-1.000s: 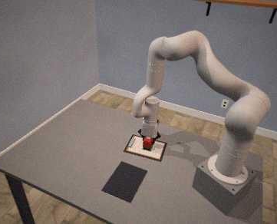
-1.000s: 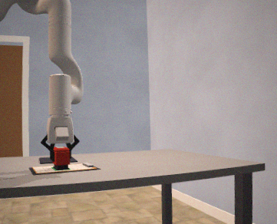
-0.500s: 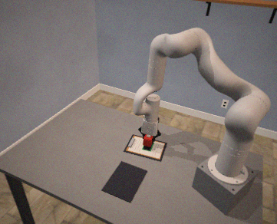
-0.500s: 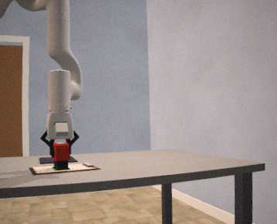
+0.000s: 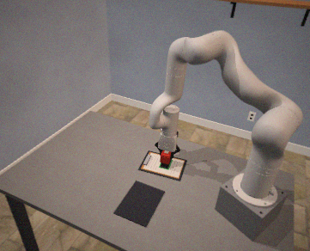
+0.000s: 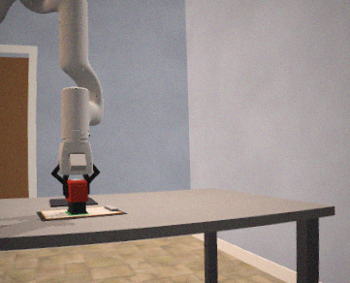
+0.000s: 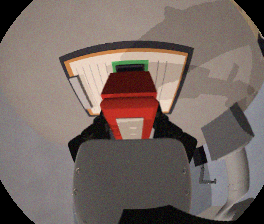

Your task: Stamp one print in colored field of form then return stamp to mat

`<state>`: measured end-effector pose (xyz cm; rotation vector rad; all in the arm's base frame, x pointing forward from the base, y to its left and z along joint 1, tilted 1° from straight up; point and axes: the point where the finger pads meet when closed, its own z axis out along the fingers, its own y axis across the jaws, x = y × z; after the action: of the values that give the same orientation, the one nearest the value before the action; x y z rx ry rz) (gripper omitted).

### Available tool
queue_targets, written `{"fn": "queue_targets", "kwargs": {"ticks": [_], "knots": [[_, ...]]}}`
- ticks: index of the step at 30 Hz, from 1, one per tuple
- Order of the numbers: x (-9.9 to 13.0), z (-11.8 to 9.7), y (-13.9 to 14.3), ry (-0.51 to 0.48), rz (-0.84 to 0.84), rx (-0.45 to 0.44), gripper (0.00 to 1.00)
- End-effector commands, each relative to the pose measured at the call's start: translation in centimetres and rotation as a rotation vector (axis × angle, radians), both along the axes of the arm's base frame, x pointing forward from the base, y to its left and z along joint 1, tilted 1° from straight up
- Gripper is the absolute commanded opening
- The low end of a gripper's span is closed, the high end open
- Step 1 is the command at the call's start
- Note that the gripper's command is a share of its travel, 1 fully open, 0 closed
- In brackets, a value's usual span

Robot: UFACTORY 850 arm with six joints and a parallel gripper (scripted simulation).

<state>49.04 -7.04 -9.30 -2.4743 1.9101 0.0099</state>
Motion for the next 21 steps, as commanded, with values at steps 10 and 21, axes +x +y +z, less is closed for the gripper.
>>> {"fn": "queue_targets", "kwargs": {"ticks": [10, 21], "knots": [[0.1, 2.8, -0.1, 0.0, 0.0, -0.002, 0.35], [0.1, 3.9, -0.1, 0.0, 0.0, -0.002, 0.35]]}}
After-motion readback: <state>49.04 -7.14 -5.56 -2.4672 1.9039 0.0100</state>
